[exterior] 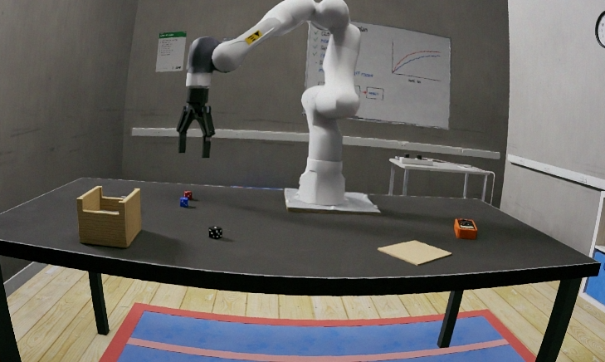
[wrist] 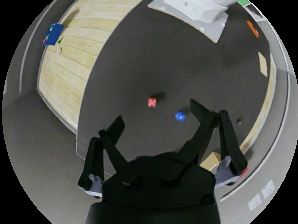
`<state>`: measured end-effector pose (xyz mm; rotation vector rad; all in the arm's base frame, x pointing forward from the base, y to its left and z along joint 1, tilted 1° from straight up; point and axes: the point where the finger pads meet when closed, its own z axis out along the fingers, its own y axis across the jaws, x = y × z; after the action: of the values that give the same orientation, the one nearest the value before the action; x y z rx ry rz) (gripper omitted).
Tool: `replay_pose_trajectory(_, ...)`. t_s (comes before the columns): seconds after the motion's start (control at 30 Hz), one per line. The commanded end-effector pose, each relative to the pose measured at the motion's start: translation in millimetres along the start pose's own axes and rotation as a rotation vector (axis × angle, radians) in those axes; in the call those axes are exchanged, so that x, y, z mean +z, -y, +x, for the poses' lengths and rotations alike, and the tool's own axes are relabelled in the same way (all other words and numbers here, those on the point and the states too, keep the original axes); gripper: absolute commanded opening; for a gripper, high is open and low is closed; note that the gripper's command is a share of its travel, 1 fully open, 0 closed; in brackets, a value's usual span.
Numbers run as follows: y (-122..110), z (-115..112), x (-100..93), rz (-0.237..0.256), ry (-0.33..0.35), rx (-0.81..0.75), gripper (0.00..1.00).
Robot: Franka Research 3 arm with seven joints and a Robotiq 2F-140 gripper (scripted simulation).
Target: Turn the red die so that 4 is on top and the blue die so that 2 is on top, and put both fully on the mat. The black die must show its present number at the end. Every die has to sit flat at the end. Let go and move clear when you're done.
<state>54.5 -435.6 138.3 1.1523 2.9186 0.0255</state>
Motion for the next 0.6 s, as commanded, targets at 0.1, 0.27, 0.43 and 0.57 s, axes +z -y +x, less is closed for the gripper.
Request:
replay_pose_trajectory(0.1, 0.6, -0.3, 20.8, 0.0, -0.001, -0.006, 1.0)
replay_pose_trajectory(0.27, 0.9, -0.5, 40.9, 0.0, -0.001, -0.006, 1.0)
replay_pose_trajectory(0.43, 1.3, -0.8, 72.2, 0.0, -0.001, -0.006, 1.0)
replay_pose_trajectory(0.57, 1.5, -1.0, 85.9, 0.0, -0.001, -0.006, 1.0)
